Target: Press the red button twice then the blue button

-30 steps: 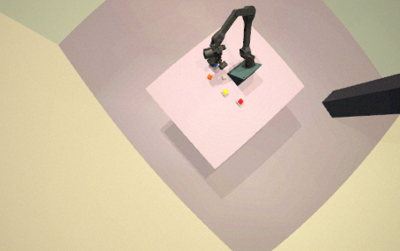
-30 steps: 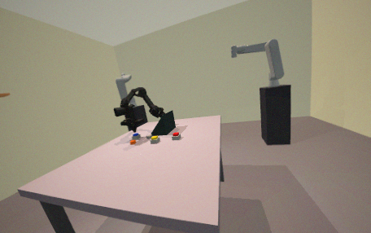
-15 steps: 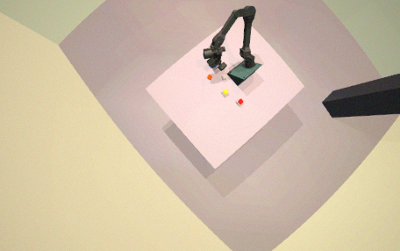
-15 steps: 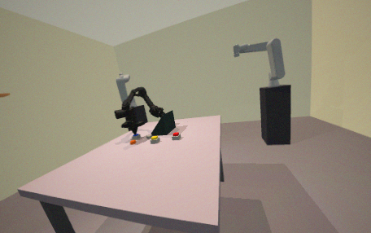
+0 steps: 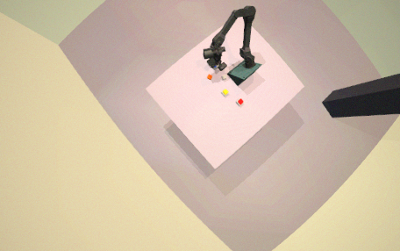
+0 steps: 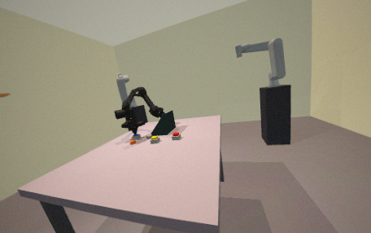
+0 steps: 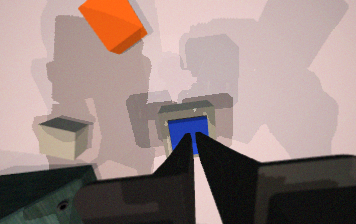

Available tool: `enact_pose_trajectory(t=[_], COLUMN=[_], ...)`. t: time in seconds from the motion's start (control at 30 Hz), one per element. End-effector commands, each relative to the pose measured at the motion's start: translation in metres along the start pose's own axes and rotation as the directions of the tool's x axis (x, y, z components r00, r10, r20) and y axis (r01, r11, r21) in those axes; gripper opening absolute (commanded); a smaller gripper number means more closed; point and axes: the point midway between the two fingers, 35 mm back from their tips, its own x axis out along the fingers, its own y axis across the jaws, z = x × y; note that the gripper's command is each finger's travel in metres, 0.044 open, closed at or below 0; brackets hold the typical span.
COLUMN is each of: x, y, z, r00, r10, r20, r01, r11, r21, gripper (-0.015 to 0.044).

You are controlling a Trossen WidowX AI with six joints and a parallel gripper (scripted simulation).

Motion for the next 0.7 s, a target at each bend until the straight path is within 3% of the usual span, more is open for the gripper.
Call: enact_pose_trajectory(t=[0.0, 0.13, 0.27, 0.43, 0.67], x=[-0.002, -0.030, -0.032, -0.042, -0.069], y=[0.000, 0.002, 0.002, 0.033, 0.123], z=[0.000, 0.000, 0.000, 0.039, 0.099], r00=[1.000, 1.000, 1.000, 0.998, 0.990], r10=[0.001, 0.008, 0.008, 0.064, 0.139], r20=[0.000, -0.004, -0.004, 0.021, 0.028], r01=[-0.001, -0.008, -0.008, -0.063, -0.138], r11=[1.000, 1.000, 1.000, 0.998, 0.990], r21=[-0.001, -0.011, -0.012, -0.017, -0.031], gripper=[0.0020, 0.0020, 0.0020, 0.0151, 0.0335])
